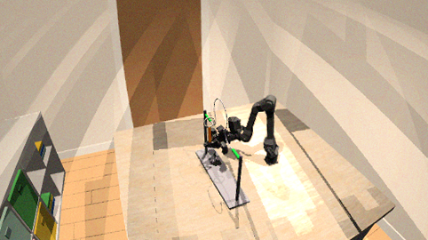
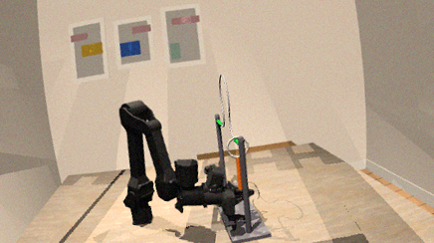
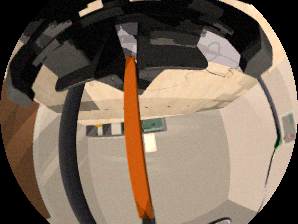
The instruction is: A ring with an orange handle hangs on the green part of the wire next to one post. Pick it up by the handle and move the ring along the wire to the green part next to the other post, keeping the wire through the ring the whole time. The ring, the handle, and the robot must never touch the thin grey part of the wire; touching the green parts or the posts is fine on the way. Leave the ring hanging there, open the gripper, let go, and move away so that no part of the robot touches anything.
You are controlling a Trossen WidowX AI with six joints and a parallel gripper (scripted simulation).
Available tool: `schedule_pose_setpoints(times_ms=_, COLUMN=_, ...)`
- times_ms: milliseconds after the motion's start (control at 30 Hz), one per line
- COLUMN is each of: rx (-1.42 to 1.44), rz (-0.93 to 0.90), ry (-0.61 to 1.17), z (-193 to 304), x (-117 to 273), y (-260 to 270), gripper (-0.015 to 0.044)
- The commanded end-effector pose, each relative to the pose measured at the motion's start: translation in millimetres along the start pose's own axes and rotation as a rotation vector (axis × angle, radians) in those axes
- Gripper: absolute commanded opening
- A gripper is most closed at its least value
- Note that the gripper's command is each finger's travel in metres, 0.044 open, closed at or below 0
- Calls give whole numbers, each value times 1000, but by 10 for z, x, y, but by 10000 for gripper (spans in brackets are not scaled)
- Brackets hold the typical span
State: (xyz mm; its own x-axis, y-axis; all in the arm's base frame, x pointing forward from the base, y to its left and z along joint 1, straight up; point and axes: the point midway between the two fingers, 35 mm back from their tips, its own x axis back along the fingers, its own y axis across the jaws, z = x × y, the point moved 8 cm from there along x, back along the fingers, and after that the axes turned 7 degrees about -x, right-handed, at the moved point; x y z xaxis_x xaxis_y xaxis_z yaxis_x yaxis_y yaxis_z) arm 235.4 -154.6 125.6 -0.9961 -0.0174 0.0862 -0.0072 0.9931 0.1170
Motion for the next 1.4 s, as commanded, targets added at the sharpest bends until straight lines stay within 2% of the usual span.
schedule_pose_setpoints(times_ms=0, rx=12, rz=0, ry=-11, z=-95, x=-1, y=-8, gripper=-150)
schedule_pose_setpoints(times_ms=1367, rx=9, rz=2, ry=-12, z=-154, x=6, y=85, gripper=-150)
